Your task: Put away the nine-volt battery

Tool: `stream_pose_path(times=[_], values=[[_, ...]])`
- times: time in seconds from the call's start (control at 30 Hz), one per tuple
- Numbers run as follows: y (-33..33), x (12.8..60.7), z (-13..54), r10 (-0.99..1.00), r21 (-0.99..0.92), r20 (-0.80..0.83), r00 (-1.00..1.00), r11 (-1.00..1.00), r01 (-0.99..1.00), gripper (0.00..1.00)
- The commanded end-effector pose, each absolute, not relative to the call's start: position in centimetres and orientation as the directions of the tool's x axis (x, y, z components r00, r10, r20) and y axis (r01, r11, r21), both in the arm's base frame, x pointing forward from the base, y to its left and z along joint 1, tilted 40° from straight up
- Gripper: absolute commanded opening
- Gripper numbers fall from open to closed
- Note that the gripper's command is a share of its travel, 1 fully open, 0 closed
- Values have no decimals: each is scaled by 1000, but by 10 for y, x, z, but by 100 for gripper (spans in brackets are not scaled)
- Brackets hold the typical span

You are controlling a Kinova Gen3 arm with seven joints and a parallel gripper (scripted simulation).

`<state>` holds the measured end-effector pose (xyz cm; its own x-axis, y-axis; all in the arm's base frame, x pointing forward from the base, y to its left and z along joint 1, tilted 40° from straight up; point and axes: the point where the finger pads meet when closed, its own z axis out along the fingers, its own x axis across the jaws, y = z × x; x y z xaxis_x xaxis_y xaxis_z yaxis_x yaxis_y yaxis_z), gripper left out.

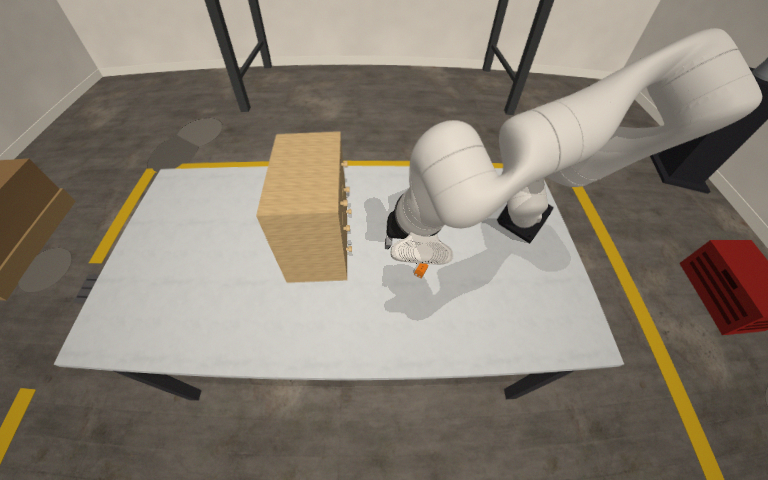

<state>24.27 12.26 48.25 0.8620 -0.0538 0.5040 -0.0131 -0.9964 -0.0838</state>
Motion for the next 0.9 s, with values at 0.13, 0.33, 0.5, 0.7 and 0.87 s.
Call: stream_pose_path(times=[0.13, 0.33, 0.5, 0.7, 0.87], values=[[122, 243, 483, -54, -84, 505, 861, -996, -13, 100], [122, 243, 483, -54, -84, 505, 861, -996, -13, 100], [122, 243, 483, -54, -84, 505, 861, -996, -13, 100], [120, 244, 481, -73, -93, 496, 865, -995, -31, 100], [106, 253, 472, -185, -143, 437, 880, -981, -135, 100]])
